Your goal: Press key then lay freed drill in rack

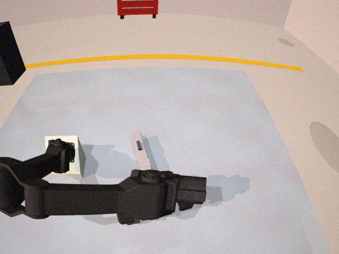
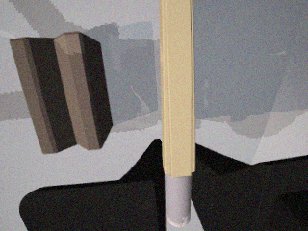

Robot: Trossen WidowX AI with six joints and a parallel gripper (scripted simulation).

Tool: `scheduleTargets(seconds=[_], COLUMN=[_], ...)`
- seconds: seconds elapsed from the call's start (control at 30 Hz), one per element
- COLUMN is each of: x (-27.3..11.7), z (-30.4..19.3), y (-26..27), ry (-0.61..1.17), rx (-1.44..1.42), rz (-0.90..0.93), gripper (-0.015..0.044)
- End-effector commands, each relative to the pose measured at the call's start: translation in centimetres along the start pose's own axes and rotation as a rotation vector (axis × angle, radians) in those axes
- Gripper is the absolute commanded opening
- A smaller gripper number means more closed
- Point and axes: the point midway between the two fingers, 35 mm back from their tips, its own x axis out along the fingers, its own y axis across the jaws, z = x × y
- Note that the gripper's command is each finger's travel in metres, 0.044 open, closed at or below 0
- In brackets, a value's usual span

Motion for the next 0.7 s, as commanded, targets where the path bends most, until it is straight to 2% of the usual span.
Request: scheduleTargets(seconds=[0.0,0.67], x=[-0.3,-0.76], z=[0.01,0.25], y=[-0.13,-0.17], ry=[0.003,0.003], rx=[0.002,0.002], rz=[-0.006,-0.006], gripper=[0.0,0.0])
